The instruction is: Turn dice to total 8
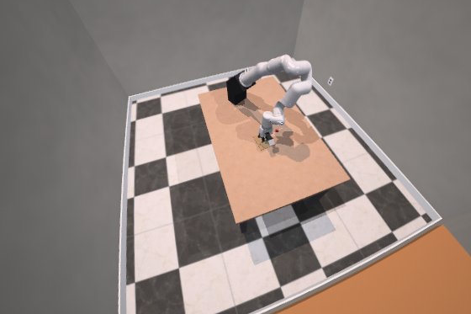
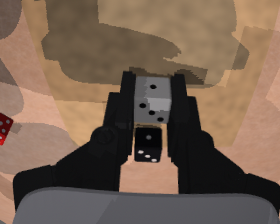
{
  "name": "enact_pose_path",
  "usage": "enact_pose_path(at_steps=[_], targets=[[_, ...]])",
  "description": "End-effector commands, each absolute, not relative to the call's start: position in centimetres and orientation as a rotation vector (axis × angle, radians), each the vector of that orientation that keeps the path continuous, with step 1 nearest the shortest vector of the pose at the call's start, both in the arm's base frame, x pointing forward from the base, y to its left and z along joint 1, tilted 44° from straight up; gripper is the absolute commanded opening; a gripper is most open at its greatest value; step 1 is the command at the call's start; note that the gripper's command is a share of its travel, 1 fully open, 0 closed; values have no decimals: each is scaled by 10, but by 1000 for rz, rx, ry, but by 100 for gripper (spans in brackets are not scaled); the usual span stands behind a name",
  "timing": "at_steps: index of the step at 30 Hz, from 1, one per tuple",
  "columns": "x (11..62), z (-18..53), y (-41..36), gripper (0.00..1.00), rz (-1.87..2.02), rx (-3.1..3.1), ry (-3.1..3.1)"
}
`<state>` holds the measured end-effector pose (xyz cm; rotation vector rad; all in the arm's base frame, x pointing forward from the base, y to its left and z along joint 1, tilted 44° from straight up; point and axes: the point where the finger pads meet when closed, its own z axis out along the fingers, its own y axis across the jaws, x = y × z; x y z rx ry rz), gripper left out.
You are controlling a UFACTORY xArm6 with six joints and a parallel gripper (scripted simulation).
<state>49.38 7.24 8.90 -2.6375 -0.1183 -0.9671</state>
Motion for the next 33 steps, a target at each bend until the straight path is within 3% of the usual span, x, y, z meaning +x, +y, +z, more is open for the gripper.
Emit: enact_pose_path(at_steps=[1, 33], targets=[[494, 89, 72, 15, -969, -2637, -118], [496, 87, 73, 15, -969, -2637, -118]])
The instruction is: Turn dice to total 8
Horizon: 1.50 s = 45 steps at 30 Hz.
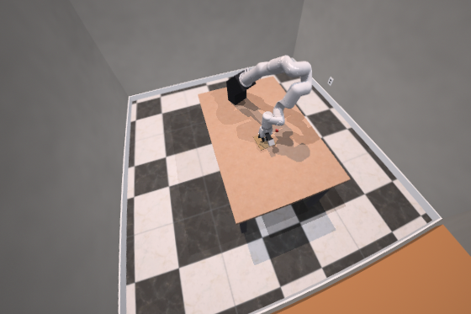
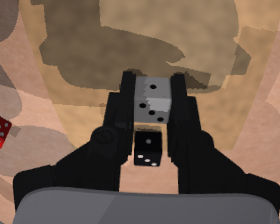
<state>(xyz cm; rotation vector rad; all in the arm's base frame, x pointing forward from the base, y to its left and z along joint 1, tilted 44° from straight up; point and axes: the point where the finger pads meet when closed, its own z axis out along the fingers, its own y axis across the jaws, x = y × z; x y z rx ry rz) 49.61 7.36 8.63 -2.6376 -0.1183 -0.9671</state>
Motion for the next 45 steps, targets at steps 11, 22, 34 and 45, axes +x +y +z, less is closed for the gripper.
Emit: enact_pose_path(at_steps=[11, 22, 34, 45], targets=[[496, 87, 73, 15, -969, -2637, -118], [496, 87, 73, 15, -969, -2637, -118], [496, 87, 73, 32, -969, -2637, -118], [496, 87, 73, 36, -969, -2637, -118]])
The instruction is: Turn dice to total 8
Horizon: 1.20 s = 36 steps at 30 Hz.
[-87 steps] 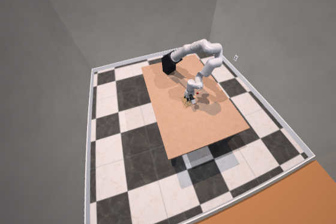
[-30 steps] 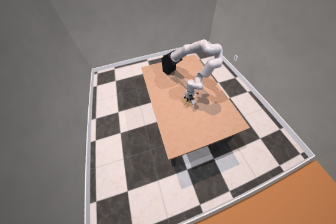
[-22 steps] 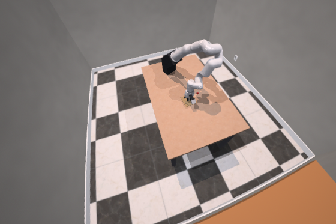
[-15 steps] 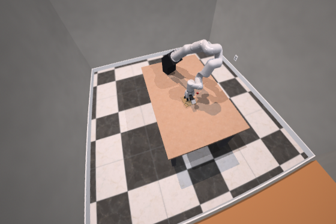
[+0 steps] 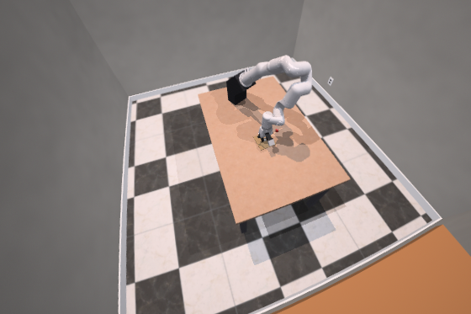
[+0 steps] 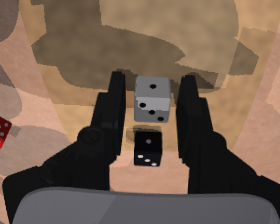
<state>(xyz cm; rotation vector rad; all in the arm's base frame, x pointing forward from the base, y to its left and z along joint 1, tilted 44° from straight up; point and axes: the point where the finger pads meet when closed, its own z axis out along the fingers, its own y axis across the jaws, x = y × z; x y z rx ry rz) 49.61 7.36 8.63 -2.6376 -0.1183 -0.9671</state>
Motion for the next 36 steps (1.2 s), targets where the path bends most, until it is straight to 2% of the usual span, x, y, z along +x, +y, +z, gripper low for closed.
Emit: enact_pose_path(at_steps=[1, 10, 25, 35, 36], targets=[[496, 87, 73, 36, -969, -2637, -118], [490, 94, 70, 36, -969, -2637, -118], [446, 146, 46, 36, -969, -2637, -118], [441, 151, 44, 36, -969, -2637, -118], [441, 151, 44, 100, -969, -2637, -118]])
